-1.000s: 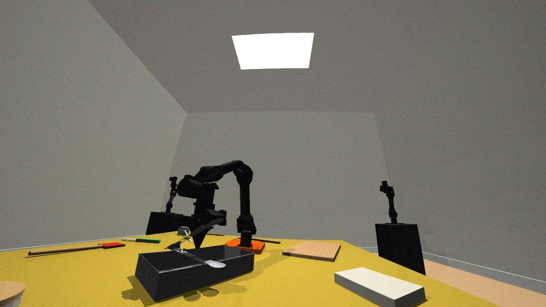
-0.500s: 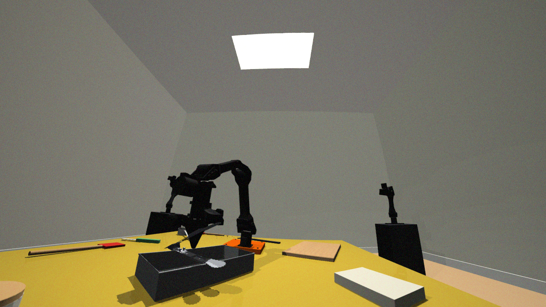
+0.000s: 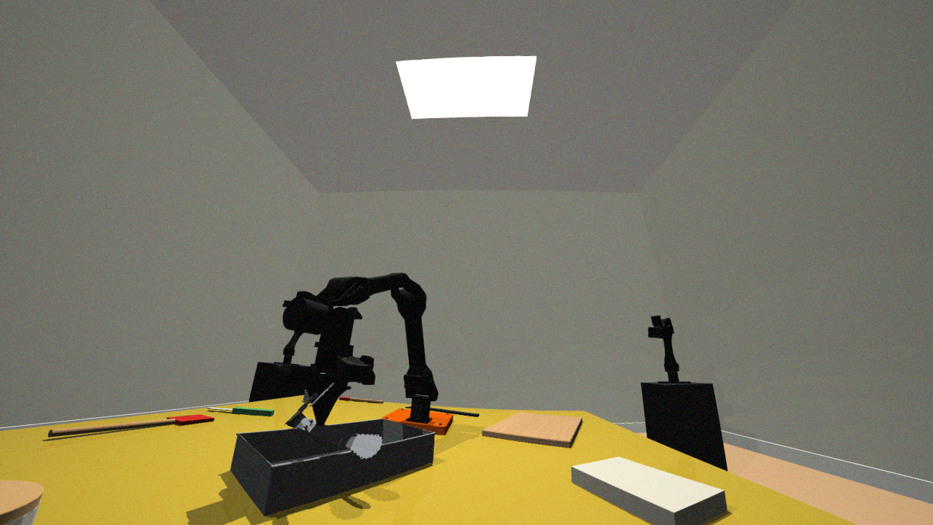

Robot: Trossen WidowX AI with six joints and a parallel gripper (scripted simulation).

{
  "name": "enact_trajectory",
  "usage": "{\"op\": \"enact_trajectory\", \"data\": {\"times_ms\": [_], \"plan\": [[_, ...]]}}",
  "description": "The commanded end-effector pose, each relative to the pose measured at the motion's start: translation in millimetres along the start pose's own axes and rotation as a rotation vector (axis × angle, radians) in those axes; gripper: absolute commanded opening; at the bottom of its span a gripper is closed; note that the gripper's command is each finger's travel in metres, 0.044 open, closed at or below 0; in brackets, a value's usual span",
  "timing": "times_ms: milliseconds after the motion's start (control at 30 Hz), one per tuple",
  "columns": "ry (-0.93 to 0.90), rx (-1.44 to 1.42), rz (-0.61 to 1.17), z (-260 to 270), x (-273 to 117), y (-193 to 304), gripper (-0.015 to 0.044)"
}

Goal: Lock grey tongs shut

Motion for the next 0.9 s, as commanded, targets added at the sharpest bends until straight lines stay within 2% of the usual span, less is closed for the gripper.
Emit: {"op": "enact_trajectory", "data": {"times_ms": [0, 867], "plan": [[-0.011, -0.004, -0.002, -5.8, 3.6, 0.3, -0.015], [-0.008, -0.004, -0.002, -39.0, 5.0, 1.5, -0.015]]}}
Point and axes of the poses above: the point midway between the two fingers, 35 mm back from their tips, its own x axis out along the fingers, its own z axis across the jaws, y = z × x, the point moved 9 cm from there along -x, back along the fingers, and after that the axes turned 1 degree about -x, right-handed, at the moved point
